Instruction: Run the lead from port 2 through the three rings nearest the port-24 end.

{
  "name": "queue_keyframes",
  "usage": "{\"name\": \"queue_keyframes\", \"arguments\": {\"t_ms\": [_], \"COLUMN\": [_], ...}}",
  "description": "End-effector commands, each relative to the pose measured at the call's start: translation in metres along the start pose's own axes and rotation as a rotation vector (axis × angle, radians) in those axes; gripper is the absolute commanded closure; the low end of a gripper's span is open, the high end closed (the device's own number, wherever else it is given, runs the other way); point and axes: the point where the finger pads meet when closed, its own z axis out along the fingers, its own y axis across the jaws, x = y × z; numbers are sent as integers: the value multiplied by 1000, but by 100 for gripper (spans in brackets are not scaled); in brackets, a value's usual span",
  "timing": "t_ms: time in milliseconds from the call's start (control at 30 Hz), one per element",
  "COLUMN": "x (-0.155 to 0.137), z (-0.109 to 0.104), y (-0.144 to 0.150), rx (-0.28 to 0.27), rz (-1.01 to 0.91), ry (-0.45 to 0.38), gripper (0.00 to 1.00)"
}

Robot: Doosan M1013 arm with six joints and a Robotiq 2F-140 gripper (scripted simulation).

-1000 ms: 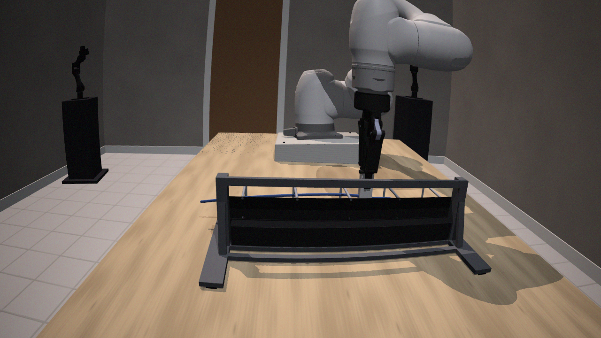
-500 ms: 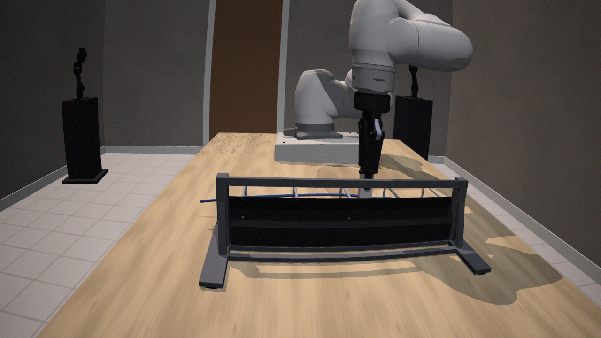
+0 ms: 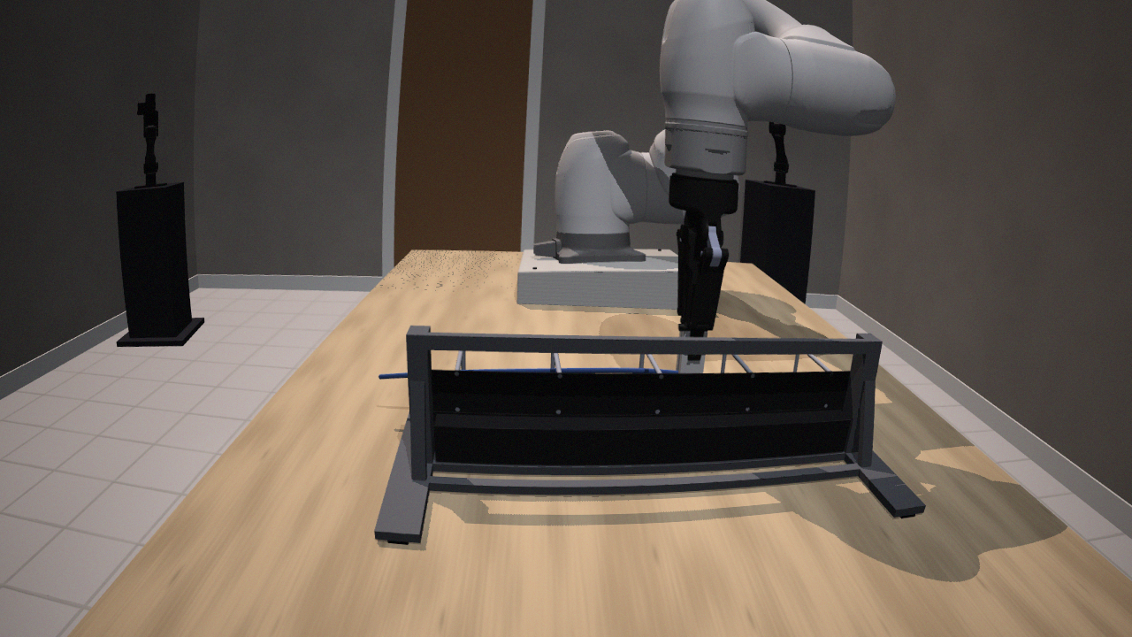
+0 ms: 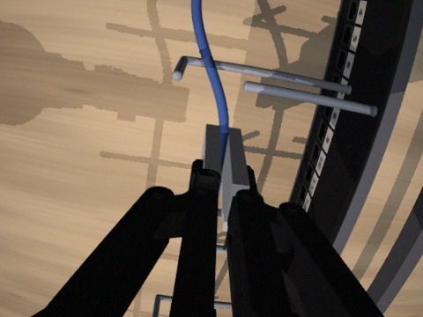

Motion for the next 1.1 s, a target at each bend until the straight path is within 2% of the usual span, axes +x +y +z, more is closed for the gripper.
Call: {"name": "queue_keyframes", "arguments": {"t_ms": [0,567,1067], "x": [0,0,0], "z": [0,0,0], "y": [7,27,29], "rx": [-1,-1,-1], "rz": [0,0,0], "ry": [0,0,0], "gripper": [100,100,100]}}
